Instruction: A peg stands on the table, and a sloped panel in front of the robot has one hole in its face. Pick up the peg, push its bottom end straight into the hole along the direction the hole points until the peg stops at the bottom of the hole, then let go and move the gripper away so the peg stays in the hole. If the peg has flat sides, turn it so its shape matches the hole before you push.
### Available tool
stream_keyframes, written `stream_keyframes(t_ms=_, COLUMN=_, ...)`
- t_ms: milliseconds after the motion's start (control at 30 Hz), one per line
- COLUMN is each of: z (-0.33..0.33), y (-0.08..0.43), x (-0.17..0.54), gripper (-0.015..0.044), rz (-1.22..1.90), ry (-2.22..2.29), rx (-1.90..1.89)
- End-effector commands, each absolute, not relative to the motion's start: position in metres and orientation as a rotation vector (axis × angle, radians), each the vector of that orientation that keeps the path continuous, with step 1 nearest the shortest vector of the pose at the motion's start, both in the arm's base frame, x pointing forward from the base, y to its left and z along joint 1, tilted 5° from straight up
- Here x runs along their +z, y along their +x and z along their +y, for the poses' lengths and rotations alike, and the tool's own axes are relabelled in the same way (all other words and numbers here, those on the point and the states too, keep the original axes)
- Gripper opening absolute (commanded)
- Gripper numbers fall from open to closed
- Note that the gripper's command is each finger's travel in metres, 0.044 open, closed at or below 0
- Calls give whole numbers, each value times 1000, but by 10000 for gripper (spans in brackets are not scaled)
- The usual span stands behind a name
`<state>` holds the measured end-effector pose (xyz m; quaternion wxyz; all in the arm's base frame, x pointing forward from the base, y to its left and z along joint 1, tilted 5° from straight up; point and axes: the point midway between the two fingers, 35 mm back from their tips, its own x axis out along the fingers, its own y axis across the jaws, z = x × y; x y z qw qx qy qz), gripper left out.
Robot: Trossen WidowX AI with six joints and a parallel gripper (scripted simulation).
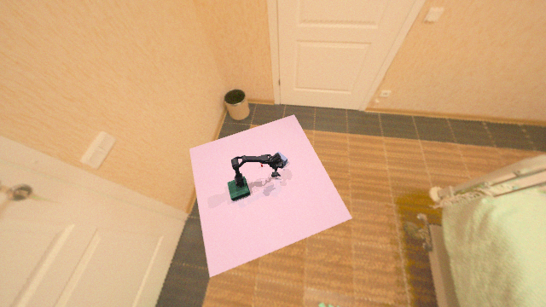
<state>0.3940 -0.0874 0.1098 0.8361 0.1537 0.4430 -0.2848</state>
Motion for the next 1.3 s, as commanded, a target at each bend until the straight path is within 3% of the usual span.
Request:
stream_keyframes(t_ms=0, z=-65, y=387, x=101, gripper=440, rz=1019, ry=255, rx=-506)
stream_keyframes(t_ms=767, z=66, y=320, x=70, gripper=440, rz=1391, ry=-206, rx=191)
stream_keyframes(t_ms=1267, z=113, y=272, x=65, gripper=440, rz=1493, ry=-400, rx=530)
